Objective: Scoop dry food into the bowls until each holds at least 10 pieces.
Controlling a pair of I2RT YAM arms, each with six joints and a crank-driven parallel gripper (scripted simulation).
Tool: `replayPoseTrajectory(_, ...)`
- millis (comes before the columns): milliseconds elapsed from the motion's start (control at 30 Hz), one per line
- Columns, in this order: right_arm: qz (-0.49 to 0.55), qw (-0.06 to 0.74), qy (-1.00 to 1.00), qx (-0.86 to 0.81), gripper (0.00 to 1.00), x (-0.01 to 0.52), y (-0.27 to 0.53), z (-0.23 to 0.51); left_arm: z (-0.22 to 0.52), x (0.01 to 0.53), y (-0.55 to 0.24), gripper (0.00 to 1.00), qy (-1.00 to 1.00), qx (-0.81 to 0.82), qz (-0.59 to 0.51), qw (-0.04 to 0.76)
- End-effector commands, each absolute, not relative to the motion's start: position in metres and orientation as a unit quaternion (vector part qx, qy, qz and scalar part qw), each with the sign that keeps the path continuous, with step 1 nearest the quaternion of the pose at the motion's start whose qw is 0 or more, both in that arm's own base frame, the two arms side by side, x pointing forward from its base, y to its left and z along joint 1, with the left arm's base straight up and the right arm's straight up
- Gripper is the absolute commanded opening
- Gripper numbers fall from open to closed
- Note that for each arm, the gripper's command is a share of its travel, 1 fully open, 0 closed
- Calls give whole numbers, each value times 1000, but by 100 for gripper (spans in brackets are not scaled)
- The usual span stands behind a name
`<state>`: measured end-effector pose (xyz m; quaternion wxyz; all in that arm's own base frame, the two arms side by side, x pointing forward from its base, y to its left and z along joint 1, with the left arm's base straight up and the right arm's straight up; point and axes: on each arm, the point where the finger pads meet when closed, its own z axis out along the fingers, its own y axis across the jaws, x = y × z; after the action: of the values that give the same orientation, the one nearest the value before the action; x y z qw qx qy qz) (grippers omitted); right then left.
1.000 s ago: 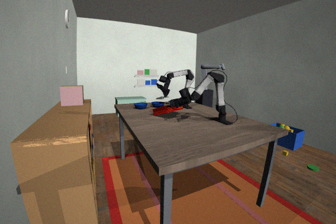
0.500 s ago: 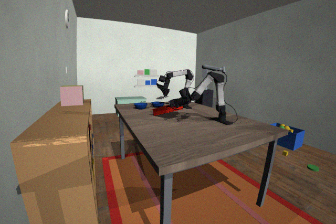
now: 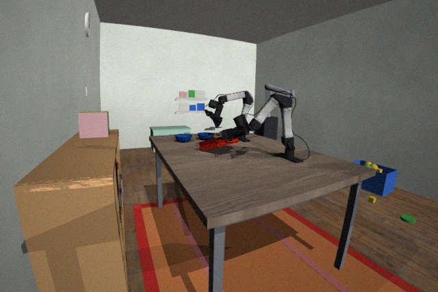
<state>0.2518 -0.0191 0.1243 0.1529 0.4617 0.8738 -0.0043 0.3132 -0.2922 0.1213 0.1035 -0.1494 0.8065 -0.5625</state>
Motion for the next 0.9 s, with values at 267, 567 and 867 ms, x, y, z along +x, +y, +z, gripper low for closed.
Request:
replayPoseTrajectory(267, -54, 232, 926, 292, 0, 236, -39, 119, 164, 323, -299, 0, 783, -105, -594, 149)
replayPoseTrajectory(567, -52, 235, 927, 289, 0, 237, -38, 121, 164, 323, -299, 0, 783, -105, -594, 149)
replayPoseTrajectory(867, -54, 244, 925, 287, 0, 245, -39, 128, 164, 323, -299, 0, 783, -105, -594, 149)
